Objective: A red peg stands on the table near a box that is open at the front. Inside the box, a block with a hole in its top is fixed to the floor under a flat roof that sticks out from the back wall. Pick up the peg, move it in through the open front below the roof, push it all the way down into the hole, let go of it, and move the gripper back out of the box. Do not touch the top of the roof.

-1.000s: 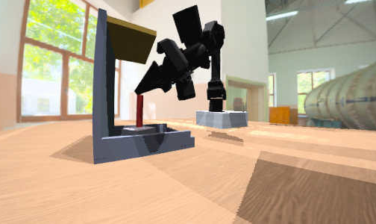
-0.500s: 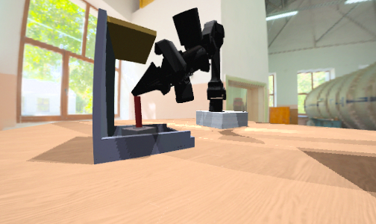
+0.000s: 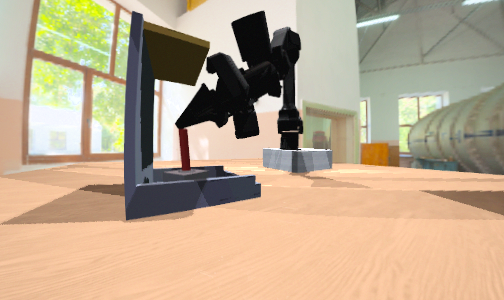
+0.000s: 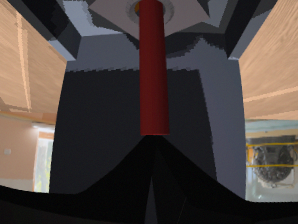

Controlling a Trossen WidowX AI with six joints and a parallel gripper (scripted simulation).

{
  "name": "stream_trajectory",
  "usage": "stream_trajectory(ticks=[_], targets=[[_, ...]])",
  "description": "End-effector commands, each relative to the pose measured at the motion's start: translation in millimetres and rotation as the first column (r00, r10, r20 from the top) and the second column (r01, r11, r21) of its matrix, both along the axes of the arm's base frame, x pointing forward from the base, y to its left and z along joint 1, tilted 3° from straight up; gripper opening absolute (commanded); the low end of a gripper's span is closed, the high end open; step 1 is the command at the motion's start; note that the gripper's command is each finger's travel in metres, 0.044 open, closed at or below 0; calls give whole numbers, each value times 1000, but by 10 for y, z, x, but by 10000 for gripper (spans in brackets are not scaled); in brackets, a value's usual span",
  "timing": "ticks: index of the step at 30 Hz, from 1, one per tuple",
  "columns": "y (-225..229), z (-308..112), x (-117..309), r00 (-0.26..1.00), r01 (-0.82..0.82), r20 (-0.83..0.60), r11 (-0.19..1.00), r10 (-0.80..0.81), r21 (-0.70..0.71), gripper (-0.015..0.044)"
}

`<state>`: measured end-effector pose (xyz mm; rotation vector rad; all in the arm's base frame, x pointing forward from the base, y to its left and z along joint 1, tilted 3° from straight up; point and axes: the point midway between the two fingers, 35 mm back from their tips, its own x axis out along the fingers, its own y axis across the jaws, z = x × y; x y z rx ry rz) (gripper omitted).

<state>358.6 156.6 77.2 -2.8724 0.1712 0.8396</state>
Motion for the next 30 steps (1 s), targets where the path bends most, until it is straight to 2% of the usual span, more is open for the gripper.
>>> stream_trajectory(ticks=[1,23,30], targets=[[-24,-187,-69,999,-7,-50,1000,6,-23,0],[-22,-215,-68,999,-7,-50,1000,6,-23,0],[-55,-151,-141,999,-7,-51,1000,6,-23,184]])
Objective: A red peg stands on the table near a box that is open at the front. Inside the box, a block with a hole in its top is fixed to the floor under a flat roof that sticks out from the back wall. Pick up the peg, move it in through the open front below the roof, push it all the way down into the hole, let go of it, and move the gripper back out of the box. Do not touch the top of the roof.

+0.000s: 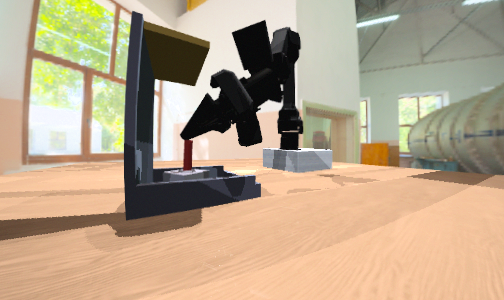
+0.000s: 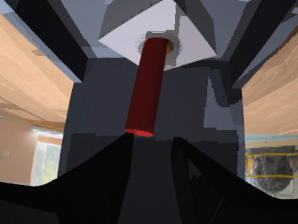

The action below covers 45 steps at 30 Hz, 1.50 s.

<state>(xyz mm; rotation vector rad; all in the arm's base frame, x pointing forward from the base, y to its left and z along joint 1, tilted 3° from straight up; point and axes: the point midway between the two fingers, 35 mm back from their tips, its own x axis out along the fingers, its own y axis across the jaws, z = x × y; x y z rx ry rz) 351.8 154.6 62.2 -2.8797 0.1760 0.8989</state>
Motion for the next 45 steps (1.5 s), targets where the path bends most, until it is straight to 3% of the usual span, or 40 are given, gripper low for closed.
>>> stream_trajectory(ticks=[1,13,22,45], targets=[[-41,10,-86,1000,0,-13,1000,0,-2,210],[-56,-34,-453,1000,0,-16,1000,0,-2,220],[-30,123,-670,1000,2,-24,1000,-2,0,440],[-110,459,-1182,1000,0,-23,1000,0,-1,440]])
